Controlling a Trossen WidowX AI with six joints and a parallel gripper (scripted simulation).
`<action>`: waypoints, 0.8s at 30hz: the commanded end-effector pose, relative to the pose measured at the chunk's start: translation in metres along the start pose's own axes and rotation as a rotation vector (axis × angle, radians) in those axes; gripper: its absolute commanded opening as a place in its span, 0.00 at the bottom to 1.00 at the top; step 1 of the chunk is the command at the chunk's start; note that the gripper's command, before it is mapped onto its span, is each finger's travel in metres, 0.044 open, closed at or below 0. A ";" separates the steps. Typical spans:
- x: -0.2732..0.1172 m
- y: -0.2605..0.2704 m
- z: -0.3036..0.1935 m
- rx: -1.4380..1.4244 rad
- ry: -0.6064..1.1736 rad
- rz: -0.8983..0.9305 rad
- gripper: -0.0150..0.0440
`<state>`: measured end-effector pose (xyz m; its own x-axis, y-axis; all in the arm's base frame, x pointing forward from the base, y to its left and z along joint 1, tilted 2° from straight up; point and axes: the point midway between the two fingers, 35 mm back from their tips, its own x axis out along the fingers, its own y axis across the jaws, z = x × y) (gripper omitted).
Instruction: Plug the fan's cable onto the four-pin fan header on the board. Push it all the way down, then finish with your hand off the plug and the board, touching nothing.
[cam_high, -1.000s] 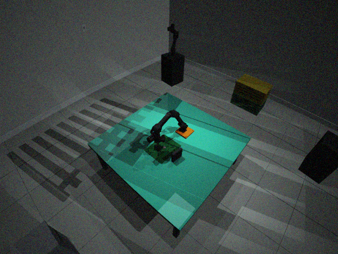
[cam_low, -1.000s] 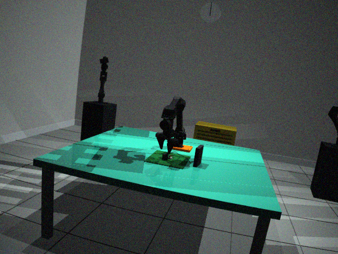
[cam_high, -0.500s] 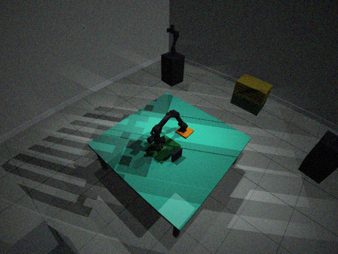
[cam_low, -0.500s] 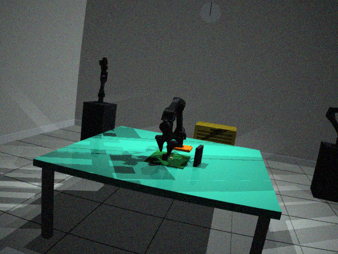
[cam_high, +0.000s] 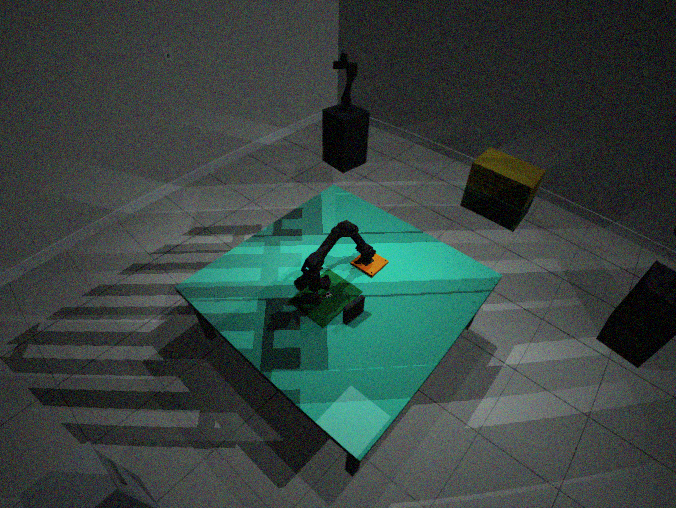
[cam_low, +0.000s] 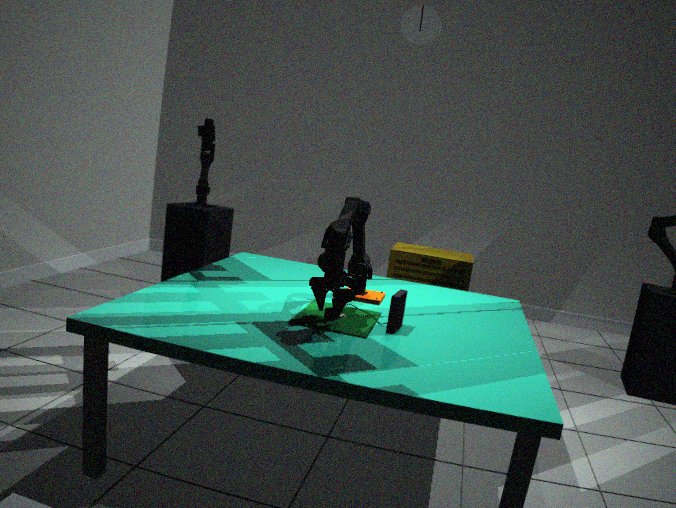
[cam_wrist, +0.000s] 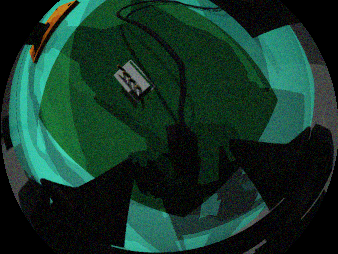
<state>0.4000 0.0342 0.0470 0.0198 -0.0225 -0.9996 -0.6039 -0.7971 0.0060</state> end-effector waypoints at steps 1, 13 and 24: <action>0.008 0.001 0.000 -0.004 0.000 0.007 1.00; 0.006 0.001 0.001 0.000 -0.002 0.002 0.64; 0.006 0.001 0.001 0.000 -0.002 0.002 0.25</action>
<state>0.3993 0.0339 0.0401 0.0163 -0.0228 -0.9996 -0.6038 -0.7971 0.0084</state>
